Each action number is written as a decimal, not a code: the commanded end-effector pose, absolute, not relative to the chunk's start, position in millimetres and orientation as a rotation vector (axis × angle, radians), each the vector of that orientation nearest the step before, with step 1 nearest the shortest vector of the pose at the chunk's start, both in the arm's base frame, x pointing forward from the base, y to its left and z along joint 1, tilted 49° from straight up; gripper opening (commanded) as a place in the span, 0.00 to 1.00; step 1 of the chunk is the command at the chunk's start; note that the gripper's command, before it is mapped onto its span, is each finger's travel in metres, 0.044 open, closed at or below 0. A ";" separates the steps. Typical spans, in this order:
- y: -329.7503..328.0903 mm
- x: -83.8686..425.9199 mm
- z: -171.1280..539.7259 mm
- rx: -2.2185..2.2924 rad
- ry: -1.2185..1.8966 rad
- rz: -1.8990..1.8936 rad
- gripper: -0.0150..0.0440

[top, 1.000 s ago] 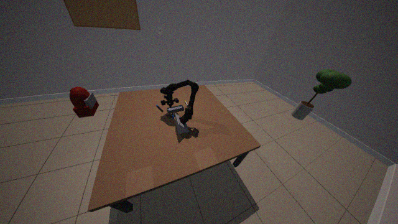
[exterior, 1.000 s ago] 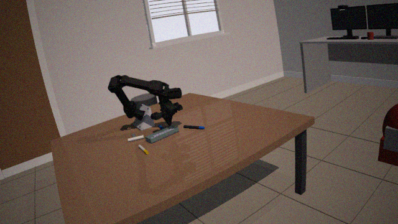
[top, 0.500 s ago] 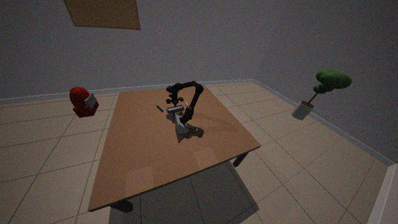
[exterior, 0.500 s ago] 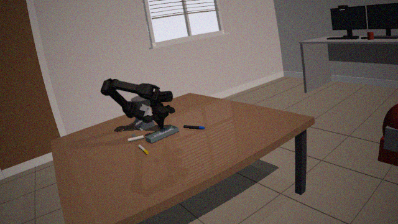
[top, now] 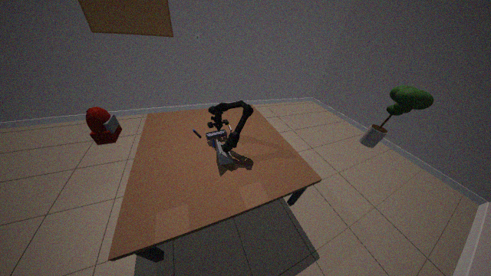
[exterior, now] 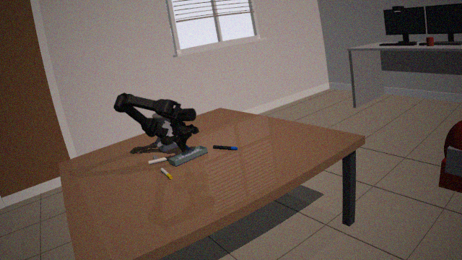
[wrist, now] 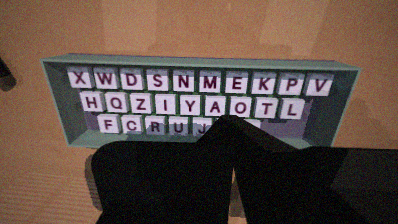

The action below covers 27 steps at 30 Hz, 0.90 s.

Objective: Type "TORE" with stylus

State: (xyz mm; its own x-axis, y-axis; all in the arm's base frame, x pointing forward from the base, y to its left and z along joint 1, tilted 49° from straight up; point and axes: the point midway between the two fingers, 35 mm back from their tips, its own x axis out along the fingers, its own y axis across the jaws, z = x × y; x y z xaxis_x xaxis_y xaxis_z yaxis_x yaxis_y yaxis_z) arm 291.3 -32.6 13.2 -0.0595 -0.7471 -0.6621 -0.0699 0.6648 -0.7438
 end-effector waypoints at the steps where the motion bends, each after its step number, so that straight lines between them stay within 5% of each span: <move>1: -60.1 292.1 42.6 -0.698 1.549 -0.649 0.25; 27: -43.1 261.8 25.8 -0.698 1.550 -0.647 0.25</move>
